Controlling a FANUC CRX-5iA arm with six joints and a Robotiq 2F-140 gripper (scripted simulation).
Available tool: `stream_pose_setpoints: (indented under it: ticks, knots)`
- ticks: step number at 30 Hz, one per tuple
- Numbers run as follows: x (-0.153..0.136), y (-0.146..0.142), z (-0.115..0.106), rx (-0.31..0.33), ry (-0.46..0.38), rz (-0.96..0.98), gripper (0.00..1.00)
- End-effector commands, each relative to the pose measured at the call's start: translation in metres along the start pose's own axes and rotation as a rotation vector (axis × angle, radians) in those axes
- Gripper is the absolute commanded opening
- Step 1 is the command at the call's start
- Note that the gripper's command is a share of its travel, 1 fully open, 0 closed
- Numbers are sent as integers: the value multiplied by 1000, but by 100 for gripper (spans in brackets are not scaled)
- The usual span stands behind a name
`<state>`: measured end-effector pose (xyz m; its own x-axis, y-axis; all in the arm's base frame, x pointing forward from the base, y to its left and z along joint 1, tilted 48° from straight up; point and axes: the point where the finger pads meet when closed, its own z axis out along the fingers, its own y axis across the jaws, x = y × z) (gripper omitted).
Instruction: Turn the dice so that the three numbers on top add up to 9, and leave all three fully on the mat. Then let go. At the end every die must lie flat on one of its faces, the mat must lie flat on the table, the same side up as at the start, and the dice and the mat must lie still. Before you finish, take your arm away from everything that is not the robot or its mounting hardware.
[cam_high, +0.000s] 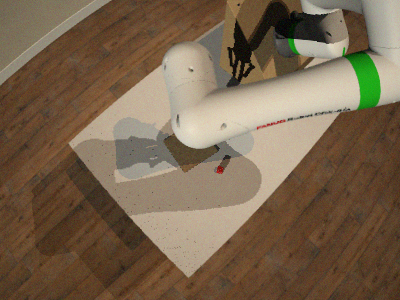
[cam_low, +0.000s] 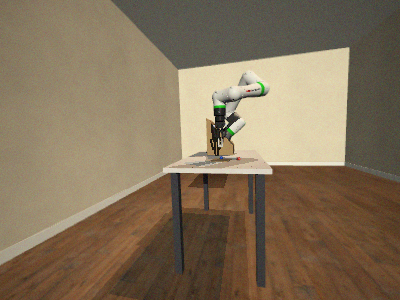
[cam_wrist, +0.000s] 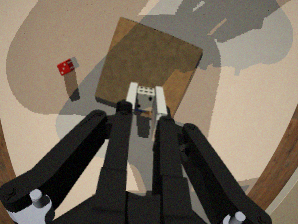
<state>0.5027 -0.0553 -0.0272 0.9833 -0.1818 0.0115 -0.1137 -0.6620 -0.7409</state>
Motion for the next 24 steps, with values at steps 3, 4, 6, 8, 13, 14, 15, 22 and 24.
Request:
stream_pose_setpoints:
  ticks: [3, 4, 6, 8, 13, 14, 15, 22, 24]
  knots:
    - [0, 0, 4, -1, 0, 0, 9]
    - [0, 0, 6, -1, 0, 0, 9]
    - [0, 0, 12, -1, 0, 0, 9]
    - [0, 0, 19, -1, 0, 0, 9]
    - [1, 0, 42, -1, 0, 0, 9]
    - [1, 0, 47, -1, 0, 0, 9]
    - [1, 0, 47, -1, 0, 0, 9]
    - [1, 1, 75, -1, 0, 0, 9]
    - [1, 1, 82, -1, 0, 0, 9]
